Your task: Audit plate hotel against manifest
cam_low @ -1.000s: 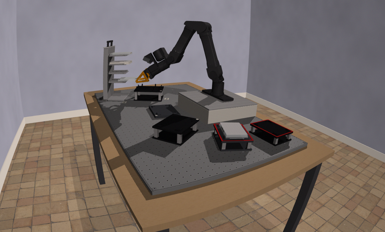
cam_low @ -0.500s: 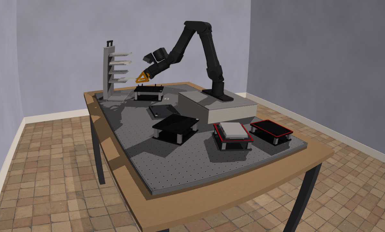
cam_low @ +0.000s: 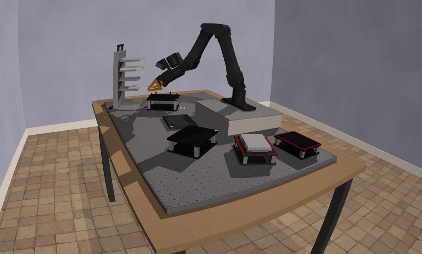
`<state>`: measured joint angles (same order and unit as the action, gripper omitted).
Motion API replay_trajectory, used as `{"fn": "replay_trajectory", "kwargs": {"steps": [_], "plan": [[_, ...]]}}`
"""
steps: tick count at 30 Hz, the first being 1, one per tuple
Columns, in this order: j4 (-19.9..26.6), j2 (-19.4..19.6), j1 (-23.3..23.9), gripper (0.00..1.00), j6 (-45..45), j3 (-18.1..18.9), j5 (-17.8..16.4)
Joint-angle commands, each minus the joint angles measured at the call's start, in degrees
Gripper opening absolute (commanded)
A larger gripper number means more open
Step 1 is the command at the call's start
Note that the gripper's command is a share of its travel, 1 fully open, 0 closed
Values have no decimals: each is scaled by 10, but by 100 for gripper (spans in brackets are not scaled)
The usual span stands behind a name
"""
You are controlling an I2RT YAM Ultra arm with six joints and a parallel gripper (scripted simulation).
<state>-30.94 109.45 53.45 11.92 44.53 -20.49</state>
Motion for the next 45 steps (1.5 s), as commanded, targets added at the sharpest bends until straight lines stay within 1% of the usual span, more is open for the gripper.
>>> {"fn": "replay_trajectory", "kwargs": {"steps": [1, 2, 4, 5, 8, 9, 11, 14, 15, 18, 19, 23, 25, 33, 35, 36, 37, 45], "plan": [[-16, 3, -6, 86, -5, 20, 0], [-17, -14, -2, 86, -5, 21, -1], [-17, 6, -5, 86, -6, 24, 0], [-18, 9, -7, 86, -6, 25, 1], [-19, 13, -8, 86, -7, 28, 3], [-19, 8, -8, 86, -7, 29, 3], [-20, 18, -9, 86, -7, 32, 4], [-21, 23, -10, 86, -8, 36, 5], [-22, 18, -10, 86, -8, 37, 5], [-22, 20, -11, 86, -8, 38, 6], [-22, 28, -10, 86, -8, 39, 6], [-22, 29, -14, 86, -9, 44, 9], [-21, 37, -14, 86, -10, 47, 9], [-19, 49, -17, 86, -11, 57, 13], [-19, 49, -17, 86, -11, 57, 13], [-14, 33, -14, 86, -10, 57, 13], [-20, 40, -12, 86, -8, 46, 10], [-20, 40, -12, 86, -8, 46, 10]]}}
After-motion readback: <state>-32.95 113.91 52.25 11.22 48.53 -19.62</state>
